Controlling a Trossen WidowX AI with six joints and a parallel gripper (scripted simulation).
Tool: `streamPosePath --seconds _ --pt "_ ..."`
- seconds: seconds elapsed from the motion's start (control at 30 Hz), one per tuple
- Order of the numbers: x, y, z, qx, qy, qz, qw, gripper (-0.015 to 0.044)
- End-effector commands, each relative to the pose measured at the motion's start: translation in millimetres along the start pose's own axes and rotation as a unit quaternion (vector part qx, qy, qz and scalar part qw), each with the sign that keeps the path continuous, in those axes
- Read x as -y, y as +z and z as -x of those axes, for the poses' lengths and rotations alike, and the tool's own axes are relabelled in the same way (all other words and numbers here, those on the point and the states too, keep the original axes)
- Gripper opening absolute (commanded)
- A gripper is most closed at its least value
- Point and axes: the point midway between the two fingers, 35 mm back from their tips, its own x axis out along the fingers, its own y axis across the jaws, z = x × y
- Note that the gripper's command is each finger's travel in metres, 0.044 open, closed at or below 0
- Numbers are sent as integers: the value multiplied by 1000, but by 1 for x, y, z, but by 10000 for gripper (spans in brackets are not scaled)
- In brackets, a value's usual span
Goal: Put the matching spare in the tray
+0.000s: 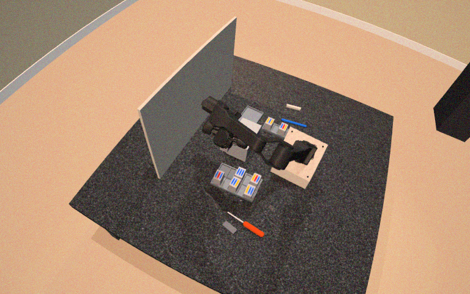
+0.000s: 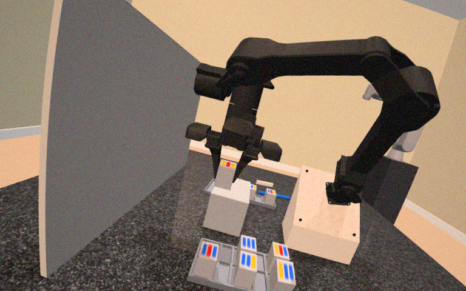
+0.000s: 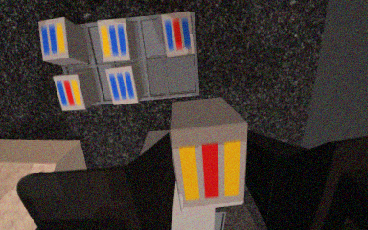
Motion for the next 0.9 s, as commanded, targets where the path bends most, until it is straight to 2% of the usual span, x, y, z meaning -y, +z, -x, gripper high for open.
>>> streamPosePath --seconds 0.0,0.87 --pt "11 -21 3 -6 0 -3 1000 0" --pt "47 -175 12 -23 -3 -15 1000 0"
